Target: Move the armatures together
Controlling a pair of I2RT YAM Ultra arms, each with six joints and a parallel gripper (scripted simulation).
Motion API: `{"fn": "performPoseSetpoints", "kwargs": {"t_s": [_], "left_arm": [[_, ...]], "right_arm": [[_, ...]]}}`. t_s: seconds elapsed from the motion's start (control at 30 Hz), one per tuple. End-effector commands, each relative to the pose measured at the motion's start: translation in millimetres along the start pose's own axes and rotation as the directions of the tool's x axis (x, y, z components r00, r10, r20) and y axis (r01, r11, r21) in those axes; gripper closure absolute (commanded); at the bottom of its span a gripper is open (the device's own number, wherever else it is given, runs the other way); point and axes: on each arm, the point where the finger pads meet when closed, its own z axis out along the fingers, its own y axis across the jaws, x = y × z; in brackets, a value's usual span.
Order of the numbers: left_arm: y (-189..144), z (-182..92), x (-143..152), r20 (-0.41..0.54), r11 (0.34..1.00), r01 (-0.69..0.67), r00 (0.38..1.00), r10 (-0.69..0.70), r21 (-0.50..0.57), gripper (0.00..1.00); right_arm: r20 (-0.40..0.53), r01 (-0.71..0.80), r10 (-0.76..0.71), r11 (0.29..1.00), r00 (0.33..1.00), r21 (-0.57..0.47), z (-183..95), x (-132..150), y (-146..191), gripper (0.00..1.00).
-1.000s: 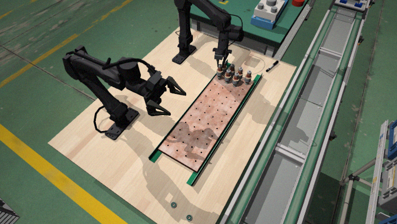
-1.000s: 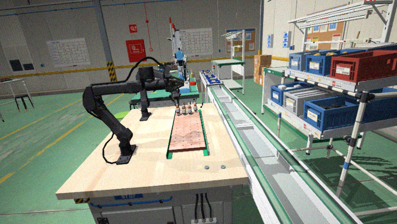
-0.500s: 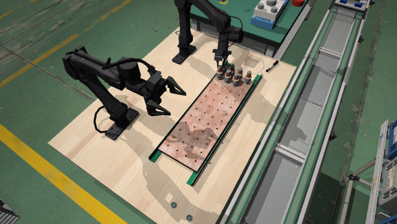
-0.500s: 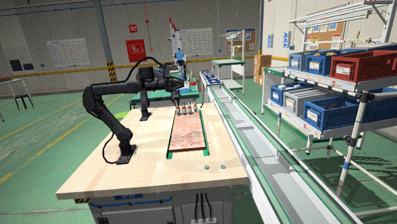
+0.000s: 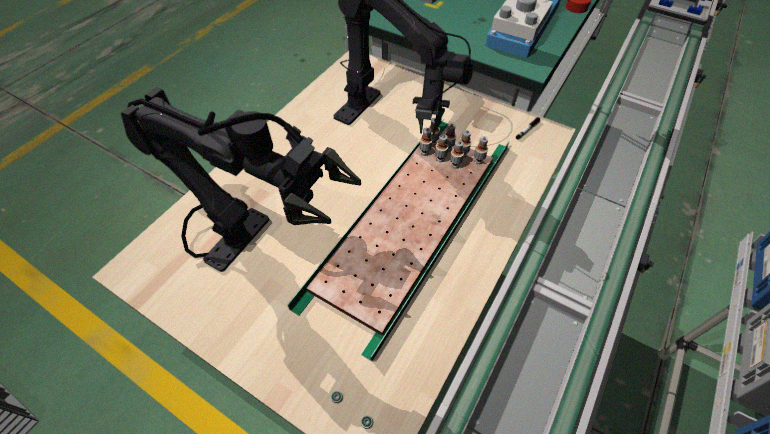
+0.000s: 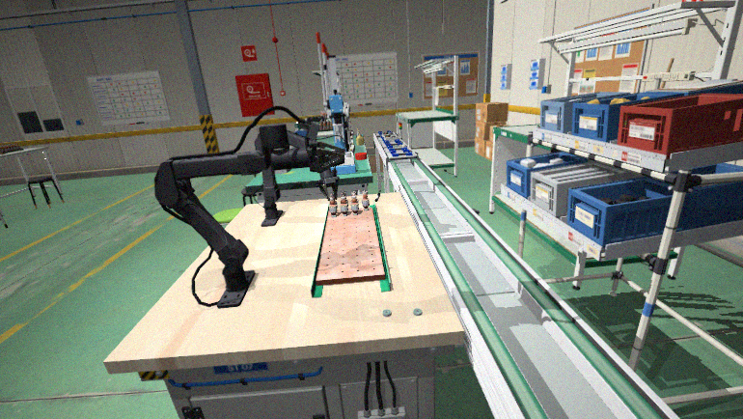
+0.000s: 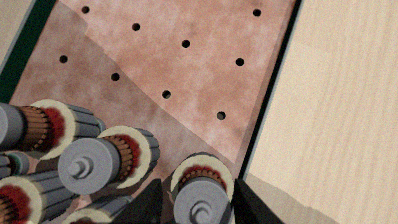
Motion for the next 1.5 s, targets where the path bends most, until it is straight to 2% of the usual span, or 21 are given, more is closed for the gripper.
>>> {"fn": "performPoseSetpoints", "kwargs": {"t_s": [0.0,1.07,1.17,1.47], "left_arm": [[5,-14,-22,0.057,0.998,-0.04,0.997,0.042,-0.047,0.63],[9,-17,-23,0.062,0.997,-0.04,0.997,0.044,-0.06,0.63],[11,-28,-19,0.058,0.997,-0.039,0.997,0.042,-0.061,0.63],[1,-23,-10,0.043,0.999,-0.02,0.999,0.022,-0.028,0.63]], "right_arm": [[0.051,-0.011,0.01,1.0,0.999,0.012,-8,-25,-2,0.0],[0.051,-0.011,0.01,1.0,0.999,0.012,-8,-25,-2,0.0],[0.051,-0.011,0.01,1.0,0.999,0.012,-8,-25,-2,0.0],[0.051,-0.011,0.01,1.0,0.999,0.012,-8,-25,-2,0.0]]}}
